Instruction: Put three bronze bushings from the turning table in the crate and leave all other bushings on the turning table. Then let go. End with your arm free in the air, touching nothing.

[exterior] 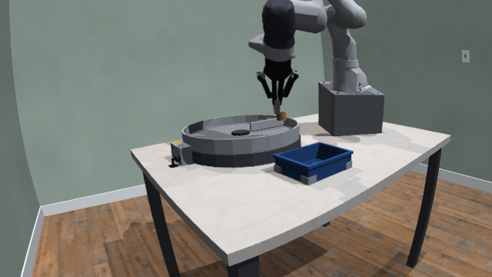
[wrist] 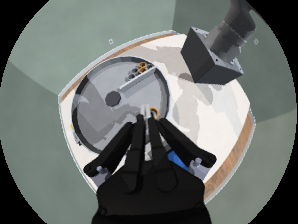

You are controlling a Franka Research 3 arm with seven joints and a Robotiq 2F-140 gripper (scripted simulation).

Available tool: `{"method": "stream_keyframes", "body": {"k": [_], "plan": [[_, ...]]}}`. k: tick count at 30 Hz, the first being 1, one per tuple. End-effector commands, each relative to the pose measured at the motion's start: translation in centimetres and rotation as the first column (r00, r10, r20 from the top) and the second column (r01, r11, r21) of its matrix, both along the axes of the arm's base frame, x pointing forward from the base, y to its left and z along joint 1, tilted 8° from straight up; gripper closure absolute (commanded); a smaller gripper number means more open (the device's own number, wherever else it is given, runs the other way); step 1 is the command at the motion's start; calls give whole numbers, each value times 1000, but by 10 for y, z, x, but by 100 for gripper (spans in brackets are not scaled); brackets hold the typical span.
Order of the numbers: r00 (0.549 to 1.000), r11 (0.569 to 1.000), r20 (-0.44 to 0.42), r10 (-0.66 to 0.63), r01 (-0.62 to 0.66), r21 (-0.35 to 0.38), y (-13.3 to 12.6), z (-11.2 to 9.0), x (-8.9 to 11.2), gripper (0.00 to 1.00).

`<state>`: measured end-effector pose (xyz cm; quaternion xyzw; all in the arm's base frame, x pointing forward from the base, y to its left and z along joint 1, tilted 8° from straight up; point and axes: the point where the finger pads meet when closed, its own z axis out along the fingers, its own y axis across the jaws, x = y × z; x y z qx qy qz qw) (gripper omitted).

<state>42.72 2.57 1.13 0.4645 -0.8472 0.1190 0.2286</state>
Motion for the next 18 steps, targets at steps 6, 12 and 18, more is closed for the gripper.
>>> {"method": "stream_keyframes", "body": {"k": [6,12,18], "plan": [[999,998,-7,-54,53,-30,87,15,14,100],[999,998,-7,-54,53,-30,122,21,24,100],[999,998,-7,-54,53,-30,162,26,36,100]]}}
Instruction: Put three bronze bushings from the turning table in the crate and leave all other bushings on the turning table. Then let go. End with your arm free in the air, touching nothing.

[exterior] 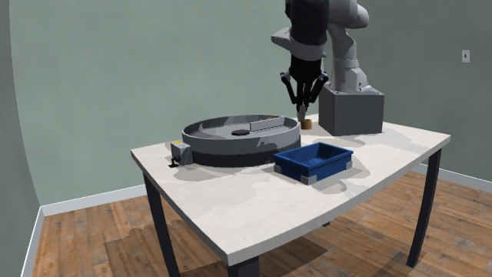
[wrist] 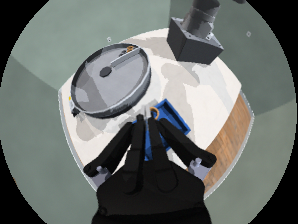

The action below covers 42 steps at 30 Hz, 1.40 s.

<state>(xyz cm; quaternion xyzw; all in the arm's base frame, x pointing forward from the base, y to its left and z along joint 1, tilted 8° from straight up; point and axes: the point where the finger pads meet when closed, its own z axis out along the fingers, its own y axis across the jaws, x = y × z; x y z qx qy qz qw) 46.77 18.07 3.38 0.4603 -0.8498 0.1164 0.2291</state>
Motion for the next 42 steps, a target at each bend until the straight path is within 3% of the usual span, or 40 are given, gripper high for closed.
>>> {"method": "stream_keyframes", "body": {"k": [1,9,42], "plan": [[999,999,-7,-43,42,-32,12,5,-3,100],[999,999,-7,-43,42,-32,38,8,4,100],[999,999,-7,-43,42,-32,42,9,5,100]]}}
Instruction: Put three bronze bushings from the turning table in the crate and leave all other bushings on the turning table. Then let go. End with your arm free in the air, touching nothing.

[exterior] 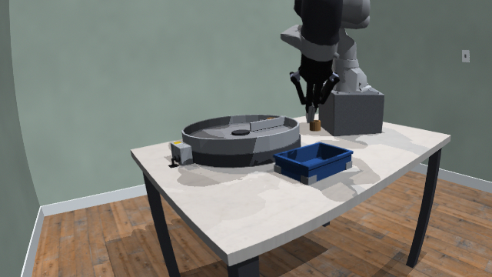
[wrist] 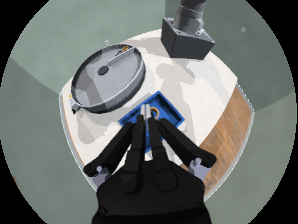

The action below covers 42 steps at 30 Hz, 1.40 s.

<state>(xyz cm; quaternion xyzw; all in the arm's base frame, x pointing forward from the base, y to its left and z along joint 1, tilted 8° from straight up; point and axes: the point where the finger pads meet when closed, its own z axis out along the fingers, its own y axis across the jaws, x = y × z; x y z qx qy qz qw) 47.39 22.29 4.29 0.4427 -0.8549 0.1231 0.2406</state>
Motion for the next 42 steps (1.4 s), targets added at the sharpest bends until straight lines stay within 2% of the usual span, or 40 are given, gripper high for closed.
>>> {"method": "stream_keyframes", "body": {"k": [1,14,18,20,26,29,42], "plan": [[1000,1000,0,-8,8,-3,0,0,-1,100],[1000,1000,0,-8,8,-3,0,-2,-1,100],[1000,1000,0,-8,8,-3,2,-16,1,100],[1000,1000,0,-8,8,-3,2,-16,1,100],[1000,1000,0,-8,8,-3,6,-49,4,100],[1000,1000,0,-8,8,-3,7,-58,4,100],[1000,1000,0,-8,8,-3,7,-60,5,100]]}}
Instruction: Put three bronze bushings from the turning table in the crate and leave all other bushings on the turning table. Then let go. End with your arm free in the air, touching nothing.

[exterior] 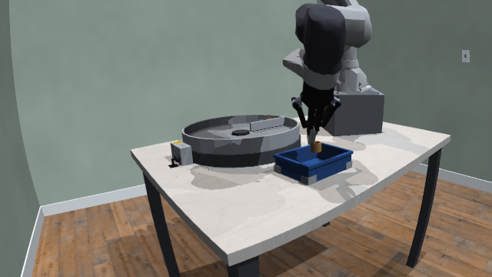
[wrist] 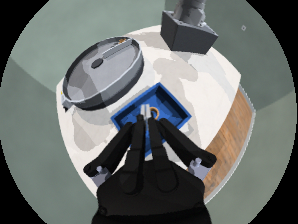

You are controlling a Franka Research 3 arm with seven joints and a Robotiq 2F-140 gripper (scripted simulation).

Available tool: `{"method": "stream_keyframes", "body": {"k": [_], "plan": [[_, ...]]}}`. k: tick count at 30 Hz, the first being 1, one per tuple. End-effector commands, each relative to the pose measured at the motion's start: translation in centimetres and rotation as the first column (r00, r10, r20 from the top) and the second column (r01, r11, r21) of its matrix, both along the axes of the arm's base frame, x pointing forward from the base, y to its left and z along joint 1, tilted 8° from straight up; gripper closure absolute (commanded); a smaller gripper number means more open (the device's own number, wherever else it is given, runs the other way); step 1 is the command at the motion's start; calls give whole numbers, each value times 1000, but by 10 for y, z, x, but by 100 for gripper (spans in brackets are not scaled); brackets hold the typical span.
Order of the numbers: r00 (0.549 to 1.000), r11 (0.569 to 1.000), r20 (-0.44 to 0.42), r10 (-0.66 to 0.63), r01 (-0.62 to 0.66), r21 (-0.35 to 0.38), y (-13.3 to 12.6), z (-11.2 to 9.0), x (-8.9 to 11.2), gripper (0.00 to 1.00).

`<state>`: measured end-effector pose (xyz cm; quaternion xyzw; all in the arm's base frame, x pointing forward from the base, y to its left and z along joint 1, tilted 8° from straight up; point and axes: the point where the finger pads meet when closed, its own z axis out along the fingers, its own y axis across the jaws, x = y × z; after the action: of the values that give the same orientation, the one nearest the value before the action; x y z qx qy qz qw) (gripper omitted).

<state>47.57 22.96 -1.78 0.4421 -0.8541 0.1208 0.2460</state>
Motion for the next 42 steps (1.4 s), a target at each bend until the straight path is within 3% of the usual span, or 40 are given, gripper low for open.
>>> {"method": "stream_keyframes", "body": {"k": [1,42], "plan": [[1000,1000,11,-6,6,-2,0,1,3,100],[1000,1000,11,-6,6,-2,1,1,6,100]]}}
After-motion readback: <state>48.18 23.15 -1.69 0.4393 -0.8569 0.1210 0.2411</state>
